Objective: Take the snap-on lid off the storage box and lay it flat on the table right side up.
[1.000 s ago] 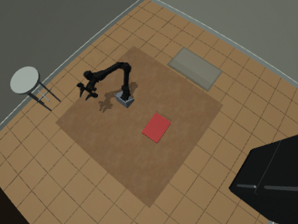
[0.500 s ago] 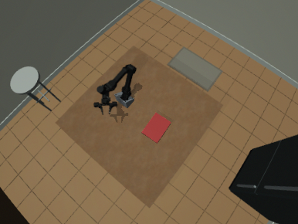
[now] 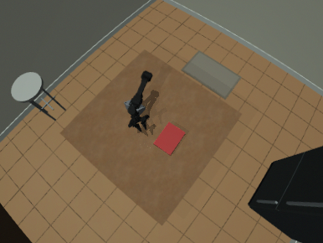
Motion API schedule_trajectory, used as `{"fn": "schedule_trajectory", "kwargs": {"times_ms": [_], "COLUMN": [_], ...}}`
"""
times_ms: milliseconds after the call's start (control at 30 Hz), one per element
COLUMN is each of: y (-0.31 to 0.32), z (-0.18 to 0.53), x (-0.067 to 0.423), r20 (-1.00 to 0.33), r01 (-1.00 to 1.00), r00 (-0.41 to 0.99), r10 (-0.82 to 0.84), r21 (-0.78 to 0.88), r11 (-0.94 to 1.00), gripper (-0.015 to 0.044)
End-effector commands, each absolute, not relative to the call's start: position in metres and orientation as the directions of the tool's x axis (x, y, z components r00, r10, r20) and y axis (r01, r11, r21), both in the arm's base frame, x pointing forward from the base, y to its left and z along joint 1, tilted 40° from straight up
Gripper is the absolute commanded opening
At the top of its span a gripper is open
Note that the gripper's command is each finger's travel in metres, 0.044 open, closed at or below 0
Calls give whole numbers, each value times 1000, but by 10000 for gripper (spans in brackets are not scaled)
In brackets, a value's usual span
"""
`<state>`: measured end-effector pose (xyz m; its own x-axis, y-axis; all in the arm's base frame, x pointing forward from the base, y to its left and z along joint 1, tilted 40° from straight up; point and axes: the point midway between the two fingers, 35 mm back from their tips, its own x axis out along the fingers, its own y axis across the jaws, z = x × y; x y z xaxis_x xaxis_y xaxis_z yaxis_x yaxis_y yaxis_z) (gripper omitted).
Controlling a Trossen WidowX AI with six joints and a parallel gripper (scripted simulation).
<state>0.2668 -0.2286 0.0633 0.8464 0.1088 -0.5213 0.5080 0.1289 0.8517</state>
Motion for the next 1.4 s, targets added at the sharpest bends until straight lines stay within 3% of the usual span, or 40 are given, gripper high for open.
{"fn": "schedule_trajectory", "kwargs": {"times_ms": [0,233,1367], "y": [-173,-74,-24], "z": [59,53,-3], "x": [285,296,303], "r20": [-501,-462,-464], "r01": [536,675,683], "r00": [825,724,718], "r10": [261,511,519], "r21": [840,627,616], "r11": [-84,-389,-393], "gripper": [235,235,235]}}
